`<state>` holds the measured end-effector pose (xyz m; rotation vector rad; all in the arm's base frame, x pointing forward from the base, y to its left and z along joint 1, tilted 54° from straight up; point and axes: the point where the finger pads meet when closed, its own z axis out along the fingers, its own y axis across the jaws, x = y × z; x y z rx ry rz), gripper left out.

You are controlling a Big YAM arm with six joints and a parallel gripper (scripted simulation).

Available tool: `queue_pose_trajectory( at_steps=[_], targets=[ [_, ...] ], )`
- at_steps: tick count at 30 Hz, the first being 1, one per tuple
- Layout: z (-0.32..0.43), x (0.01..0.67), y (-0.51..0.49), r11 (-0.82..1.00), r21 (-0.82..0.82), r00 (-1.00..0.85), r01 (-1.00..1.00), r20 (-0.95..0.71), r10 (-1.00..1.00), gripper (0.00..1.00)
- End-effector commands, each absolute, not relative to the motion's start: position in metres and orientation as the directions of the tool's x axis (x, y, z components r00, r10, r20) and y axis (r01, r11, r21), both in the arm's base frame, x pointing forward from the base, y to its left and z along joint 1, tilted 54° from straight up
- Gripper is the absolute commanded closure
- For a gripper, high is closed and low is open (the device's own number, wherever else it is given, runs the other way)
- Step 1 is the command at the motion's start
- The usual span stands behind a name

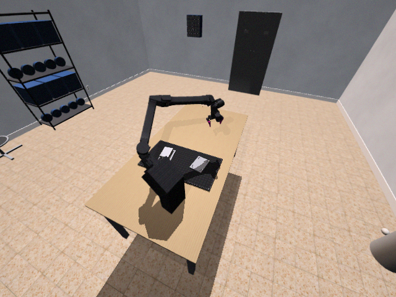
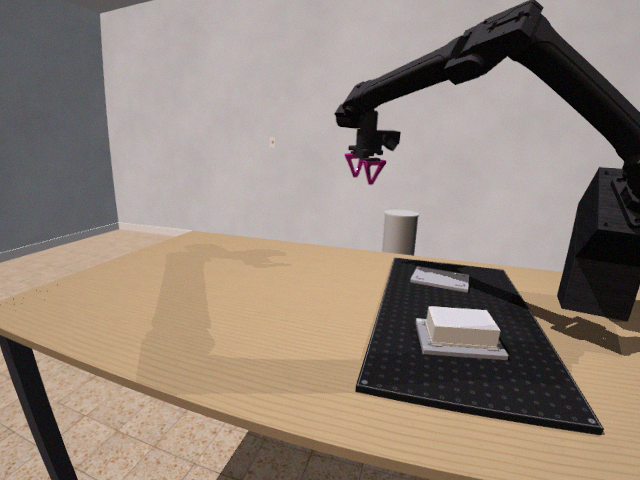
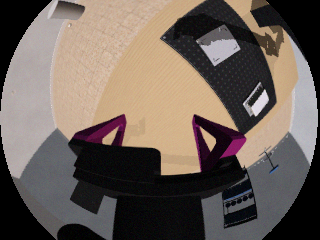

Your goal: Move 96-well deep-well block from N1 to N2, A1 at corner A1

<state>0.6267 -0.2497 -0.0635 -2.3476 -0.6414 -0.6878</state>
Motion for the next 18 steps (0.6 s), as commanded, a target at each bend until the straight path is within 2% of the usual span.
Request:
queue_pose_trajectory(
  at_steps=[1,17,18],
  targets=[
    [-0.059,0.627,-0.256,-0.708,-0.400,0.746,0.582,0.609,0.269,0.00],
    [-0.059,0.627,-0.256,-0.708,-0.400,0.746,0.582,0.609,0.269,0.00],
    [-0.041,0.637,-0.245,-0.693,-0.338,0.695,0.637,0.641,0.326,0.00]
  ],
)
